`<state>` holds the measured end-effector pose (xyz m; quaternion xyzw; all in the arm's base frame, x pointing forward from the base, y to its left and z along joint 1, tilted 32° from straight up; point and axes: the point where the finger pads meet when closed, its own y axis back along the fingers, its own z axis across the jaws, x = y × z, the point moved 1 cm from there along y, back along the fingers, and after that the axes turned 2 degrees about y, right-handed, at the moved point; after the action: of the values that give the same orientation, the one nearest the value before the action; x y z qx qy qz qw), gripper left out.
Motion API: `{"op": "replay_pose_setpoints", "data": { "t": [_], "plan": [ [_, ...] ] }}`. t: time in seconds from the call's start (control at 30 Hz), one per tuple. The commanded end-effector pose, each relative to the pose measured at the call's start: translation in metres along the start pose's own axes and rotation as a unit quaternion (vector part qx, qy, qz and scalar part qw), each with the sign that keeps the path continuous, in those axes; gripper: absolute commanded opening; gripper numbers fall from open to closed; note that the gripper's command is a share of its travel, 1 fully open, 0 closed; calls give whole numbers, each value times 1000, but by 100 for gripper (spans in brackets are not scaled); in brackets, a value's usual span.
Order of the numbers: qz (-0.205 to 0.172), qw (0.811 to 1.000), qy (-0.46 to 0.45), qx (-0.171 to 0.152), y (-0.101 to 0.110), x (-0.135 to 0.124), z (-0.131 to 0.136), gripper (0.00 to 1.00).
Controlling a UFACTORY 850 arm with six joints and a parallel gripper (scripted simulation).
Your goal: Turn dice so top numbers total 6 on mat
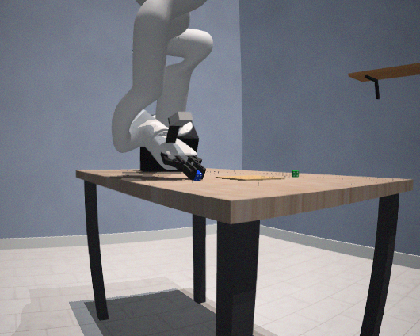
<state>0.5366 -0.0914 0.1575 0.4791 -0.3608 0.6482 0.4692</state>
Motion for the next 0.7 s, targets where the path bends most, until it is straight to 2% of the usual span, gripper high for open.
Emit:
{"op": "replay_pose_setpoints", "data": {
  "t": [0.0, 0.27, 0.3, 0.37, 0.4, 0.53, 0.57, 0.63, 0.67],
  "plan": [
    [0, 1000, 0, 0, 0, 0, 0, 15],
    [0, 1000, 0, 0, 0, 0, 0, 15],
    [0, 1000, 0, 0, 0, 0, 0, 19],
    [0, 1000, 0, 0, 0, 0, 0, 19],
    [0, 1000, 0, 0, 0, 0, 0, 23],
    [0, 1000, 0, 0, 0, 0, 0, 23],
    [0, 1000, 0, 0, 0, 0, 0, 28],
    [0, 1000, 0, 0, 0, 0, 0, 28],
    [0, 1000, 0, 0, 0, 0, 0, 32]
  ]
}}
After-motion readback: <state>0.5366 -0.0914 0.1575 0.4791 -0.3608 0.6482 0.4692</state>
